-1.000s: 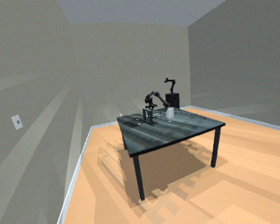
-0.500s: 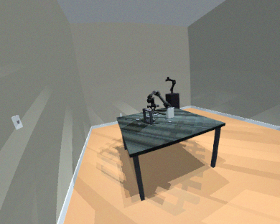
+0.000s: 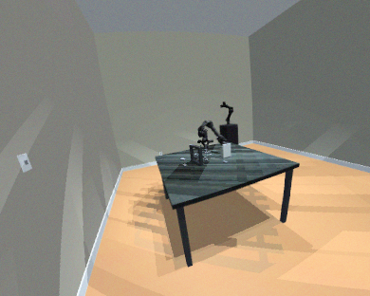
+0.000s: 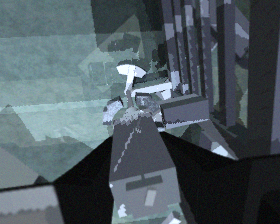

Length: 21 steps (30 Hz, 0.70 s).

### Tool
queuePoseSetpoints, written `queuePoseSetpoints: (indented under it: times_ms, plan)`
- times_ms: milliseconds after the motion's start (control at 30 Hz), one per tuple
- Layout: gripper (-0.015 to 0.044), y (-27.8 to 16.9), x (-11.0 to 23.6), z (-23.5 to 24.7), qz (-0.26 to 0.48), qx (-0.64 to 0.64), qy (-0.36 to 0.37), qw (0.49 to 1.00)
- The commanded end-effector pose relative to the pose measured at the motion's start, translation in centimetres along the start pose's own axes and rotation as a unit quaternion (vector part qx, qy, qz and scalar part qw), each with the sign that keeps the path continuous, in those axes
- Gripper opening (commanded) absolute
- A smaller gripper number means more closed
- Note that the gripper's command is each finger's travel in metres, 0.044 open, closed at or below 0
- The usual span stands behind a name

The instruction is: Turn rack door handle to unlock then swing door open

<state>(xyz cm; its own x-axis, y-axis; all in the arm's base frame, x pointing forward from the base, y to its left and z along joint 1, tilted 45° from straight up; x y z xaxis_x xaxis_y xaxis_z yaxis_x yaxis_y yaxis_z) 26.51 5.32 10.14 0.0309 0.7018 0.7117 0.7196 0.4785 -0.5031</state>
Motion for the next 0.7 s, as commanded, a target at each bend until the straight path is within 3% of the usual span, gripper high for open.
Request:
queuePoseSetpoints:
  times_ms: [0, 667]
  plan:
    - [0.0025, 0.1, 0.0, 0.5, -0.003, -0.039, -0.002, 0.999]
    - [0.0025, 1.2, 0.0, 4.4, -0.004, -0.180, -0.001, 0.984]
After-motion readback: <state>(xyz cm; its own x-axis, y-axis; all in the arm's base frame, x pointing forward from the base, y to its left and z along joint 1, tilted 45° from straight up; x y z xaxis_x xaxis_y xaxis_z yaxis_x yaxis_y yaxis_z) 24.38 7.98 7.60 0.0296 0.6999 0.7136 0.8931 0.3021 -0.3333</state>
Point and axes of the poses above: the point midway between the two fingers, 35 mm back from their tips, its own x axis back along the fingers, its own z axis across the jaws, y = z × x, the point moved 6 cm from there along x, back along the fingers, and after that the axes turned 8 degrees about -x, right-handed, at the moved point
